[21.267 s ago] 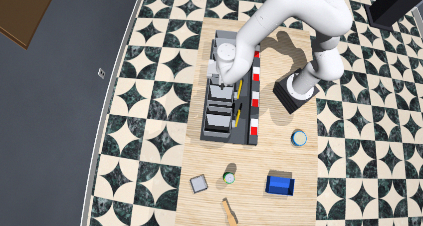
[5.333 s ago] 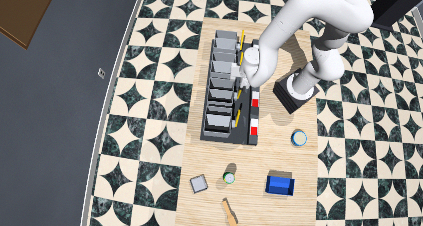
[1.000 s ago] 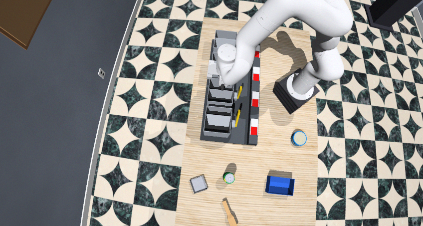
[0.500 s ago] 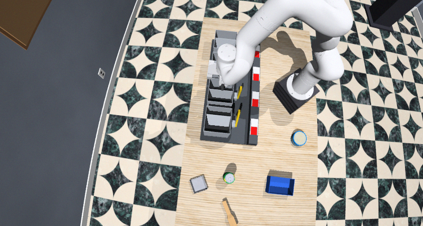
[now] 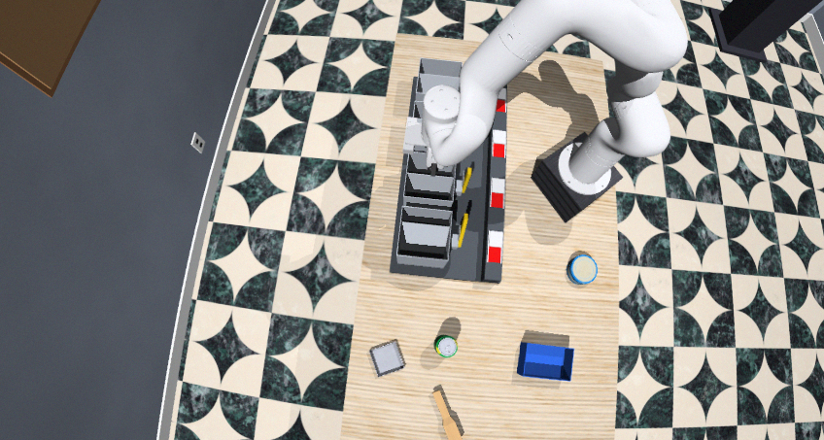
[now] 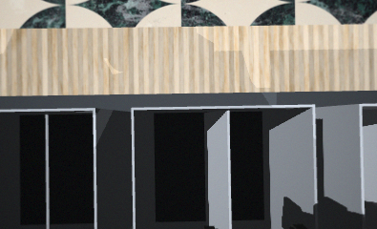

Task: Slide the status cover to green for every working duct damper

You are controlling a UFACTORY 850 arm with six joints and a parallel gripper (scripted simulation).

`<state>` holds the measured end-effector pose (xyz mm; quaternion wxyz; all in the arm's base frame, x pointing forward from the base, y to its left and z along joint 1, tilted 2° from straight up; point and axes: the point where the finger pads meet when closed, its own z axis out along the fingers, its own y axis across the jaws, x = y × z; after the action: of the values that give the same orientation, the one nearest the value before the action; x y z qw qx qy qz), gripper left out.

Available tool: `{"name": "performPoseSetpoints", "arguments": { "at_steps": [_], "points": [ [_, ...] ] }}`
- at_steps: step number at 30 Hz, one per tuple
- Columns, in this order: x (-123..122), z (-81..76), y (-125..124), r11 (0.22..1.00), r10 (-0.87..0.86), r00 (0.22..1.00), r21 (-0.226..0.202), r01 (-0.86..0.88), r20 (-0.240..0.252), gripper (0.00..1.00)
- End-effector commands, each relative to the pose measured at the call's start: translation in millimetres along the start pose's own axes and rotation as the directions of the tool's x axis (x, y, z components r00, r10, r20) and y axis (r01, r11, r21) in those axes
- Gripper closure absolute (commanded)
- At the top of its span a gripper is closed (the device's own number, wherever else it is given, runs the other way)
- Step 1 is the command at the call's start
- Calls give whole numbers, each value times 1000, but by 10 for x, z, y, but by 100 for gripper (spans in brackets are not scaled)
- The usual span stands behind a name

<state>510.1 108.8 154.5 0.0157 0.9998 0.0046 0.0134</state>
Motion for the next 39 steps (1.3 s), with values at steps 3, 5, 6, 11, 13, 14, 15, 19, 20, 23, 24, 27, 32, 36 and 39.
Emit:
{"name": "performPoseSetpoints", "arguments": {
  "at_steps": [3, 5, 6, 11, 13, 14, 15, 19, 20, 23, 24, 27, 32, 36, 39],
  "points": [
    [7, -7, -2, 1000, 0, 1000, 0, 0, -2, 61],
    [7, -7, -2, 1000, 0, 1000, 0, 0, -2, 61],
    [11, -7, -21, 1000, 0, 1000, 0, 0, -2, 61],
    [87, -12, -569, 1000, 0, 1000, 1, 0, -1, 61],
    [94, -13, -665, 1000, 0, 1000, 1, 0, -1, 61],
    [94, -13, -665, 1000, 0, 1000, 1, 0, -1, 61],
    [102, -14, -926, 1000, 0, 1000, 1, 0, -1, 61],
    [94, -14, -1223, 1000, 0, 1000, 1, 0, -1, 61],
    [88, -14, -1314, 1000, 0, 1000, 1, 0, -1, 61],
    [62, -14, -1575, 1000, 0, 1000, 1, 0, -1, 61],
    [50, -14, -1662, 1000, 0, 1000, 1, 0, -1, 61],
    [24, -13, -1820, 1000, 0, 1000, 1, 0, -1, 61],
    [24, -13, -1820, 1000, 0, 1000, 1, 0, -1, 61],
    [24, -13, -1820, 1000, 0, 1000, 1, 0, -1, 61],
    [24, -13, -1820, 1000, 0, 1000, 1, 0, -1, 61]
  ]
}}
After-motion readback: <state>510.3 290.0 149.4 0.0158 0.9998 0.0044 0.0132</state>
